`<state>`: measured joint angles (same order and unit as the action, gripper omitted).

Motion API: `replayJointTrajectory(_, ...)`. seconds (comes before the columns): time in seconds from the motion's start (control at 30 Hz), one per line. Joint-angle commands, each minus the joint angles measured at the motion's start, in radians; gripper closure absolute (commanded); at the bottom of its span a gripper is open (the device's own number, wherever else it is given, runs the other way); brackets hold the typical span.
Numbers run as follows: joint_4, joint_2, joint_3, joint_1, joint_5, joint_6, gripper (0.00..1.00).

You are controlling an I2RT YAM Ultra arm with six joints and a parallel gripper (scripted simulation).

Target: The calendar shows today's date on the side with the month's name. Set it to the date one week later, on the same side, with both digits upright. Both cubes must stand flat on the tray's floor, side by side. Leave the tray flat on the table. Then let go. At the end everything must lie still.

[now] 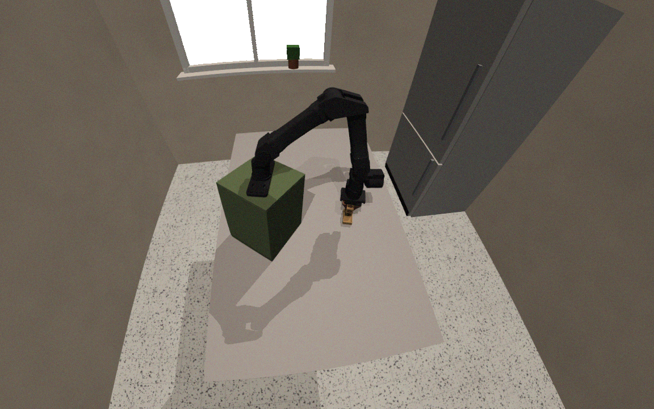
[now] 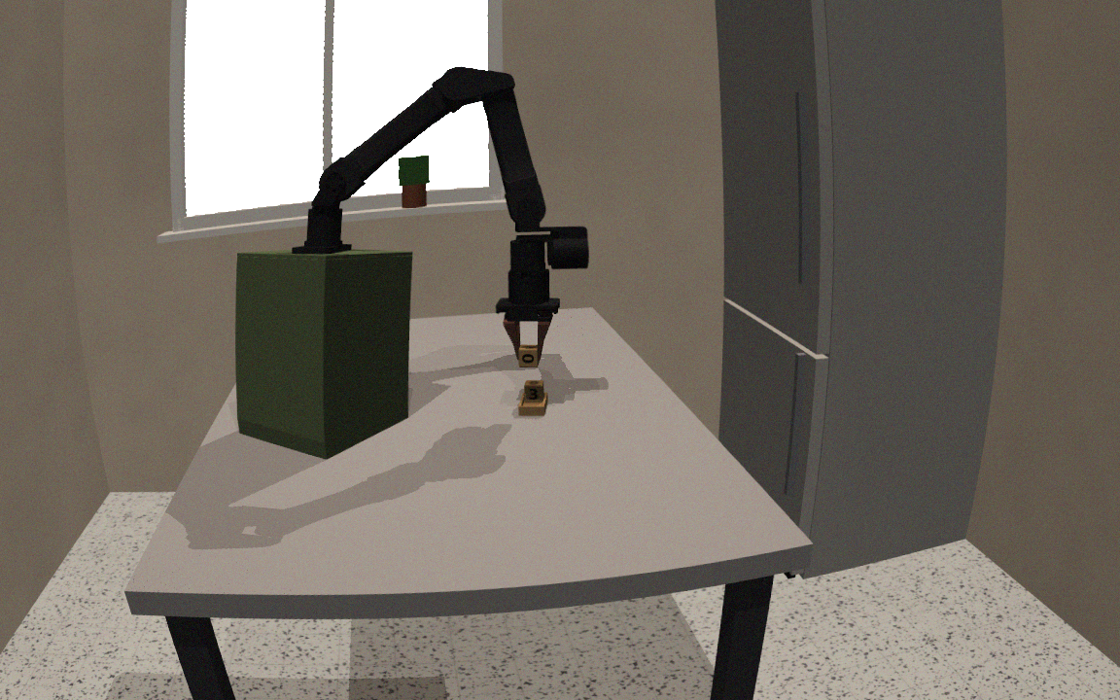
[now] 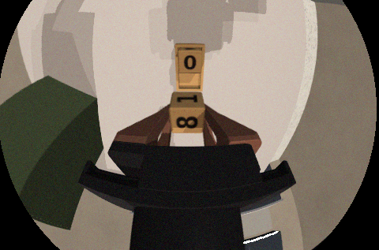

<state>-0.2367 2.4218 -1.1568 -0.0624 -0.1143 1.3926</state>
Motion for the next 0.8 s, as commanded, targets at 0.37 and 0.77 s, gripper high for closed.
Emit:
replayJointTrajectory(0.37, 0.088, 0.115, -0.050, -0.011, -0.005, -0.012, 0.73)
replayJointTrajectory(0.77, 0.095, 0.127, -0.055, -0.012, -0.005, -0.013, 0.73)
